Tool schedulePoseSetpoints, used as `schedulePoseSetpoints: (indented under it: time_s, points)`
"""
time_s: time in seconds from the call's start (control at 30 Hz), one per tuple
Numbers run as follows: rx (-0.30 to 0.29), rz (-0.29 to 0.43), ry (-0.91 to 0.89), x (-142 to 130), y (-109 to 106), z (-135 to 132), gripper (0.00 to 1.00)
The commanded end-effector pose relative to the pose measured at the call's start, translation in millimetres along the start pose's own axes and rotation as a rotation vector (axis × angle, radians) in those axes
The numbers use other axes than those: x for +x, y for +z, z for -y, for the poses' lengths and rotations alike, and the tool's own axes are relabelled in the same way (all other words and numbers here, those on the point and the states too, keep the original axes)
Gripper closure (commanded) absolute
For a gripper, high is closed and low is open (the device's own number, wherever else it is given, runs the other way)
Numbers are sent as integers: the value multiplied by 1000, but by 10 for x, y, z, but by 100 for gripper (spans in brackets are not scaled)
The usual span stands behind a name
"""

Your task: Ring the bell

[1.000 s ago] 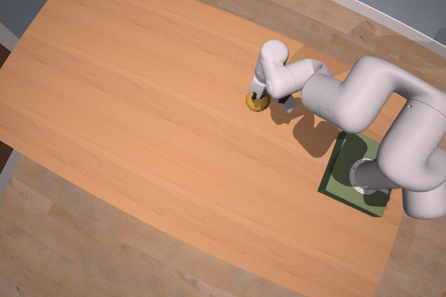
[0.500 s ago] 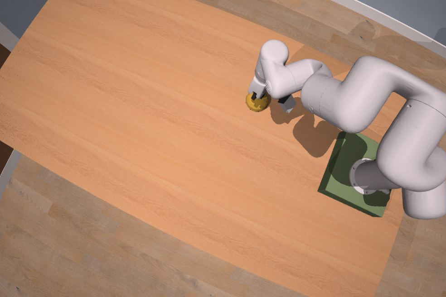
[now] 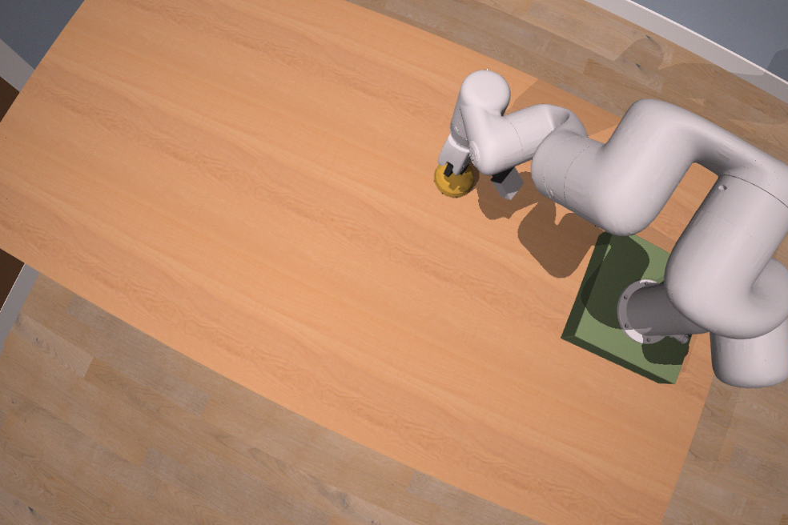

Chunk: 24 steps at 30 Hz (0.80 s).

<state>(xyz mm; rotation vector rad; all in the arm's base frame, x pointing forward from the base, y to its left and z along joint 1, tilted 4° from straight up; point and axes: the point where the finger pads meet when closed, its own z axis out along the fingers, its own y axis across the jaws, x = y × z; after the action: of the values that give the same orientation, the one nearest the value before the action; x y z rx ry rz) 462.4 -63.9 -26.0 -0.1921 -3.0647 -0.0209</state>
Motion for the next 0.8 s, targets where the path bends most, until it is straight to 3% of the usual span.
schedulePoseSetpoints:
  time_s: [0.0, 0.47, 0.77]
  points:
    - [2, 1, -1, -5, 7, 0, 100]
    - [2, 1, -1, -5, -12, 0, 100]
    - [2, 1, -1, -5, -158, 0, 100]
